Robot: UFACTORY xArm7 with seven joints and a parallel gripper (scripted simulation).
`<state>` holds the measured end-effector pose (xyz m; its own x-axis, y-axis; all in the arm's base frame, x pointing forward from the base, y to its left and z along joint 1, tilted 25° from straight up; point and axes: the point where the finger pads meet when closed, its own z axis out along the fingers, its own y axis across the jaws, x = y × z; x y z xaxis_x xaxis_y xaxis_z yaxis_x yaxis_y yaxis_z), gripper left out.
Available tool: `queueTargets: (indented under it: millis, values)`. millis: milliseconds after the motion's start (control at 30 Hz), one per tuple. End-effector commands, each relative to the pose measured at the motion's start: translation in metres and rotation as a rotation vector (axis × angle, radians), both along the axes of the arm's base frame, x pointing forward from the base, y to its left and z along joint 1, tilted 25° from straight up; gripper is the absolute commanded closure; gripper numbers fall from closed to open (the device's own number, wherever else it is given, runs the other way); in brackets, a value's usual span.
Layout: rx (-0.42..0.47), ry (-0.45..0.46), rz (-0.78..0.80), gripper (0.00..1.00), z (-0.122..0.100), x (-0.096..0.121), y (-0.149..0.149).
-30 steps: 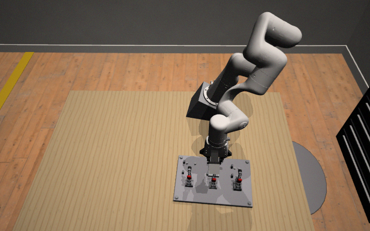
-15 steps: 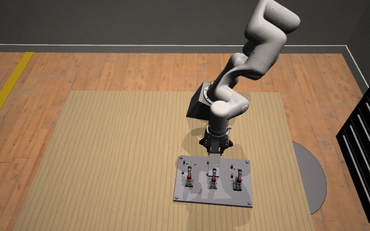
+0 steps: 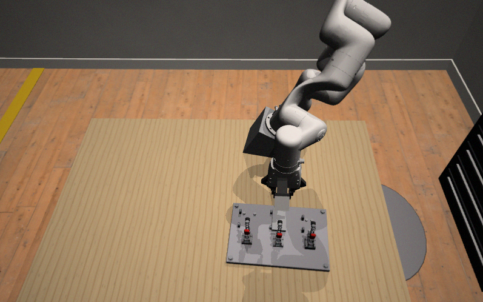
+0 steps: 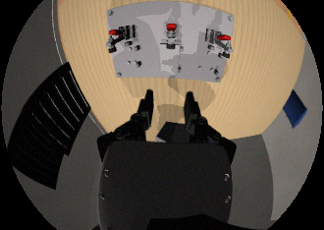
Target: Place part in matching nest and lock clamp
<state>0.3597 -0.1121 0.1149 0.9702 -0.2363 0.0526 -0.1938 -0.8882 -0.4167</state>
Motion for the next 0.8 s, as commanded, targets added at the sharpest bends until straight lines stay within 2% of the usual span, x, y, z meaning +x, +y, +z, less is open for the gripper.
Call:
queueTargets:
  millis: [0,133,567,767]
  values:
    - [-0.002,-0.004,-0.002,0.53,0.002,0.01,-0.004]
    - [-0.002,-0.004,-0.002,0.53,0.003,0.017,-0.005]
    - [-0.002,-0.004,-0.002,0.53,0.006,0.071,-0.018]
    - [-0.002,-0.004,-0.002,0.53,0.007,0.08,-0.021]
